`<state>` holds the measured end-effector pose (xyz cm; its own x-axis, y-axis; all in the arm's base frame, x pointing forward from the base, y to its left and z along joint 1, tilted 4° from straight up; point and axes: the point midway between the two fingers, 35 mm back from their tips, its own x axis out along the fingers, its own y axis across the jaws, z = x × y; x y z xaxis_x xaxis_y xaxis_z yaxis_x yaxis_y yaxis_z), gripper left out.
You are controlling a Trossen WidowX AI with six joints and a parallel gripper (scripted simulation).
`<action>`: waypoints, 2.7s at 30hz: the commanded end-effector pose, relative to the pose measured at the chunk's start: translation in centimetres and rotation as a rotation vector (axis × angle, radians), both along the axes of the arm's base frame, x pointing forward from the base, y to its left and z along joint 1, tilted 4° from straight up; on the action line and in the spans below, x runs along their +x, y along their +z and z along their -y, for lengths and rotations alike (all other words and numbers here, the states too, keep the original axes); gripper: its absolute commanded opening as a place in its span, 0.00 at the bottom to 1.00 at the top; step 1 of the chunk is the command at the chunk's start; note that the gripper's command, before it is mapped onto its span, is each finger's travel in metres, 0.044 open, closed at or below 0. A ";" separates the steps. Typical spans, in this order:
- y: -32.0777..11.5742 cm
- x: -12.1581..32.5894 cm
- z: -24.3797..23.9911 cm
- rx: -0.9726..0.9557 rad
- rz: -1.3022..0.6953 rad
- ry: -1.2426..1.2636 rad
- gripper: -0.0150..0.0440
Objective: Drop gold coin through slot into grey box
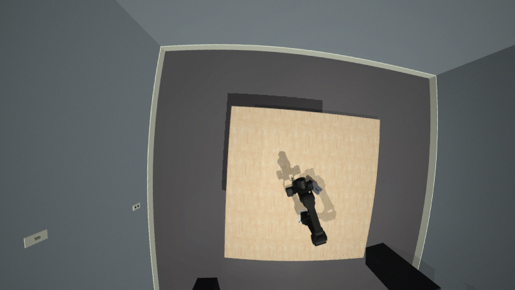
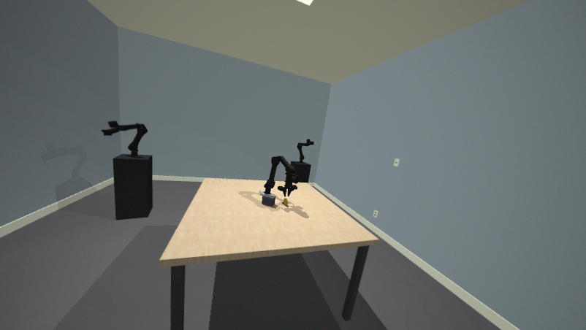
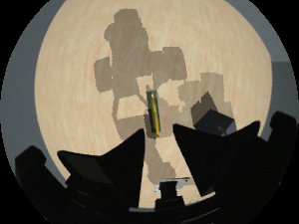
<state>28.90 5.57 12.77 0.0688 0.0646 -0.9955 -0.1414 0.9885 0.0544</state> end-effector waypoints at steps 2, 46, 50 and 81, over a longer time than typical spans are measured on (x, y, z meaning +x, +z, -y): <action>-1.1 0.0 -0.1 0.003 -0.011 -0.001 0.53; -6.9 0.3 -0.5 0.003 -0.011 -0.001 0.26; -6.9 0.3 -0.5 0.003 -0.011 -0.001 0.25; -0.9 0.4 -0.2 0.003 -0.006 0.004 0.25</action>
